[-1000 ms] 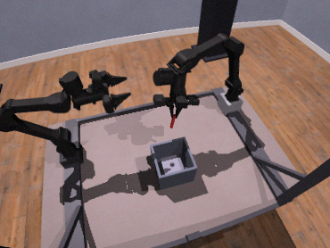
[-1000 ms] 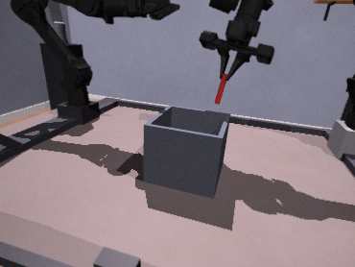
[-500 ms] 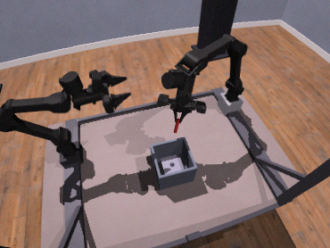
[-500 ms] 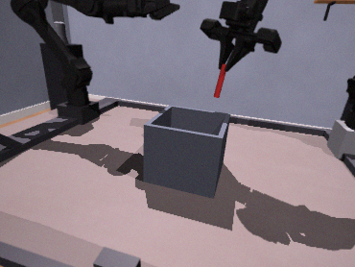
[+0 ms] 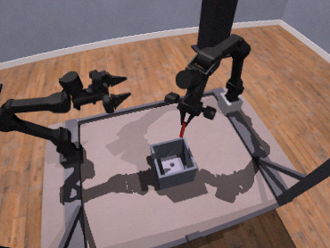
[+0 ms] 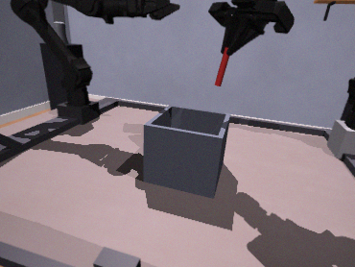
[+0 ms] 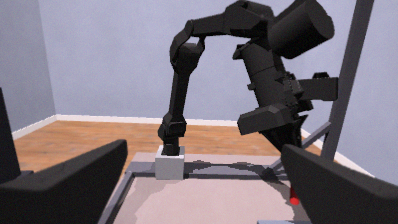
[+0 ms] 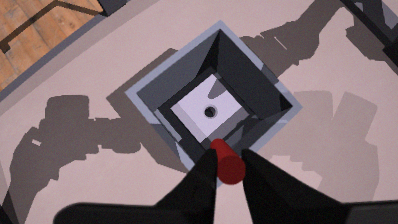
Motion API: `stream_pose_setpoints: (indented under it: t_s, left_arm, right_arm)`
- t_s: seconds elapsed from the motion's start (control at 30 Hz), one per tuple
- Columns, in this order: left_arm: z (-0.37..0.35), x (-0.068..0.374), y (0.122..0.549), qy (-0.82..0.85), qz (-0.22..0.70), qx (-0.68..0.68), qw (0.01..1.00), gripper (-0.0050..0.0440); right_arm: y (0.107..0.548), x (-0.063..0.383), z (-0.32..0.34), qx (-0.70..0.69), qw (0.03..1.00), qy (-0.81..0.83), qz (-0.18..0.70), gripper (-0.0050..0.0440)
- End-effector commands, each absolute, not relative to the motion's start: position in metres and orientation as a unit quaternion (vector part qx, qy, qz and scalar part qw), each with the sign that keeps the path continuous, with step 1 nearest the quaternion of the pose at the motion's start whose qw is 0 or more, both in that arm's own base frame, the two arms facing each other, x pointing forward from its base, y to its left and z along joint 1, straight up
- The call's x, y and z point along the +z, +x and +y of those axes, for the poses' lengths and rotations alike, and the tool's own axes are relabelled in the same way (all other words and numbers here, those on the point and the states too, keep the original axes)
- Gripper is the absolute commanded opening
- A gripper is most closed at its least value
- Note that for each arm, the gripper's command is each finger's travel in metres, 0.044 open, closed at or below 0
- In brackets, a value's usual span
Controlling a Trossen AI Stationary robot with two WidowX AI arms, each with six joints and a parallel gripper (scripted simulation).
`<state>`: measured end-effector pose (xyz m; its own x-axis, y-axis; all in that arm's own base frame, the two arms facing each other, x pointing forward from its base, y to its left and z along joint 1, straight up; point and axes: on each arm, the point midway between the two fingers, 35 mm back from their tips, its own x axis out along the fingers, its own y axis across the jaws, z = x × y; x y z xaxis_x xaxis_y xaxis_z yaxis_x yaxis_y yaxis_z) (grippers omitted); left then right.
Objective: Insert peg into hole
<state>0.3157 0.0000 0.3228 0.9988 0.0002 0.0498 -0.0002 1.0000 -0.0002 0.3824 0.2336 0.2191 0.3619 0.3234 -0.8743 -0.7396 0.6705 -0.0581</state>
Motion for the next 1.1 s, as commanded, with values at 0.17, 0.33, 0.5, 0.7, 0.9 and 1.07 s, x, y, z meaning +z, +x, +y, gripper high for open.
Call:
stream_pose_setpoints:
  t_s: [0.17,0.33,0.5,0.7,0.9,1.07]
  left_arm:
    - [0.0,0.329,0.313,-0.001,-0.034,0.0,0.999,0.044]
    - [0.0,0.329,0.313,-0.001,-0.034,0.0,0.999,0.044]
    - [0.0,0.329,0.313,-0.001,-0.034,0.0,0.999,0.044]
    - [0.0,0.329,0.313,-0.001,-0.034,0.0,0.999,0.044]
    - [0.0,0.329,0.313,-0.001,-0.034,0.0,0.999,0.044]
    - [0.0,0.329,0.313,-0.001,-0.034,0.0,0.999,0.044]
  right_arm:
    - [0.411,0.201,0.261,0.314,0.797,-0.215,0.468,-0.005]
    - [0.425,0.173,0.27,0.319,0.783,-0.215,0.488,-0.005]
    - [0.44,0.133,0.282,0.319,0.767,-0.22,0.511,-0.005]
    - [0.445,0.123,0.281,0.314,0.764,-0.218,0.52,-0.005]
    - [0.446,0.145,0.282,0.317,0.779,-0.214,0.497,-0.005]
    - [0.443,0.132,0.28,0.315,0.772,-0.215,0.508,-0.005]
